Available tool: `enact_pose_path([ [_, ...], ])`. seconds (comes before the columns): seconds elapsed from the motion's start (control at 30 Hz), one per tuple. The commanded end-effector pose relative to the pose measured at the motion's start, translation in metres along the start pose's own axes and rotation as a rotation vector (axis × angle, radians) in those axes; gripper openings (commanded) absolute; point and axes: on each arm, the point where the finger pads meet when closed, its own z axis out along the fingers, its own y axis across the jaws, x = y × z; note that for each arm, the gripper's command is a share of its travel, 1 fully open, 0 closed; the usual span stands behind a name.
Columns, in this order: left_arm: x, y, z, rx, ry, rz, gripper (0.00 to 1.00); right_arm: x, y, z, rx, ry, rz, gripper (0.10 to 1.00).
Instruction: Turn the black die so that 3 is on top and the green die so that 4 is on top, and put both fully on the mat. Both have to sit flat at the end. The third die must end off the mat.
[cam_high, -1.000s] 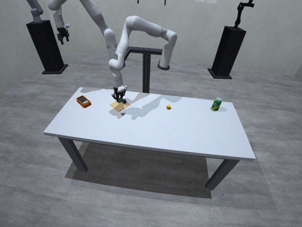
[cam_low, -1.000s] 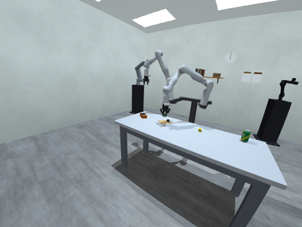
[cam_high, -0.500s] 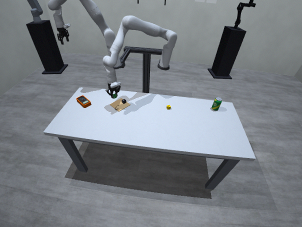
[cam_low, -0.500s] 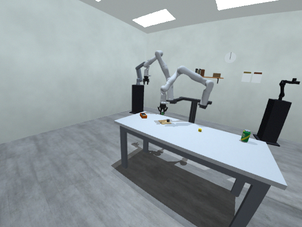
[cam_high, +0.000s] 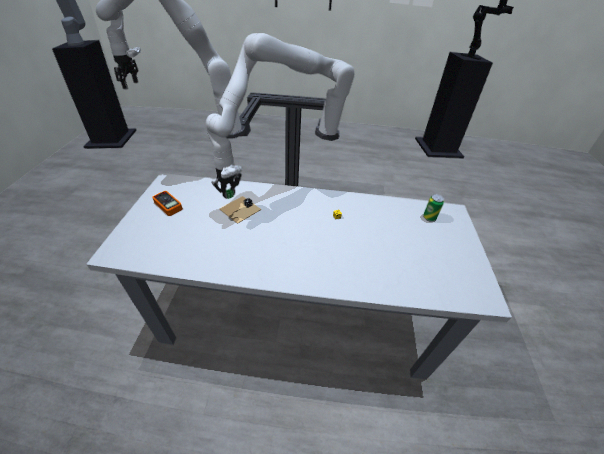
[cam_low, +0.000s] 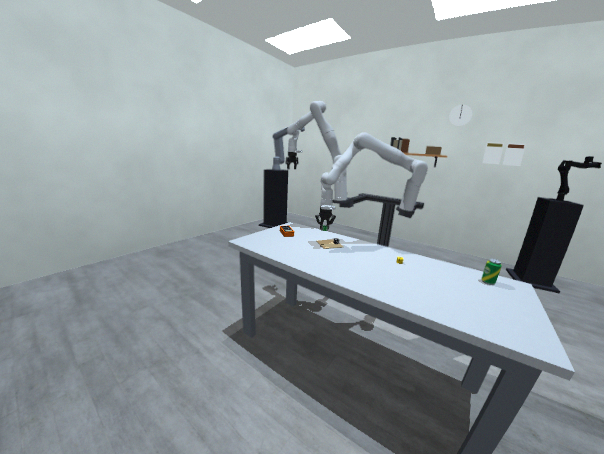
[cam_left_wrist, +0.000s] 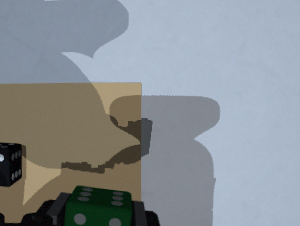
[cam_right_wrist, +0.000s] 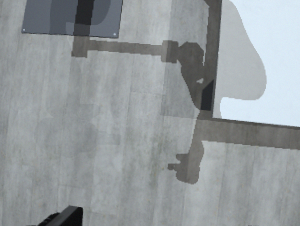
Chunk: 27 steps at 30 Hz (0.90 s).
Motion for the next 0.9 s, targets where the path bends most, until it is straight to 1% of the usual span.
enact_pose_path([
  [0.0,0.000,0.001,0.008,-0.002,0.000,0.000,0.336,0.000,0.000,-0.001,0.000,-0.002,0.000,1.000],
  [0.03,0.000,0.001,0.011,-0.002,0.000,0.000,0.336,0.000,0.000,-0.001,0.000,-0.002,0.000,1.000],
  [0.1,0.000,0.001,0.011,-0.002,0.000,0.000,0.336,0.000,0.000,-0.001,0.000,-0.002,0.000,1.000],
  [0.43,0.000,0.001,0.059,-0.002,0.000,0.000,0.336,0.000,0.000,-0.001,0.000,-0.002,0.000,1.000],
  [0.57,0.000,0.002,0.074,-0.002,0.000,0.000,0.336,0.000,0.000,-0.001,0.000,-0.002,0.000,1.000],
  [0.6,0.000,0.002,0.077,-0.002,0.000,0.000,0.336,0.000,0.000,-0.001,0.000,-0.002,0.000,1.000],
  [0.67,0.000,0.002,0.077,-0.002,0.000,0.000,0.336,0.000,0.000,-0.001,0.000,-0.002,0.000,1.000],
  [0.77,0.000,0.002,0.083,-0.002,0.000,0.000,0.336,0.000,0.000,-0.001,0.000,-0.002,0.000,1.000],
  [0.87,0.000,0.002,0.086,-0.002,0.000,0.000,0.336,0.000,0.000,-0.001,0.000,-0.002,0.000,1.000],
])
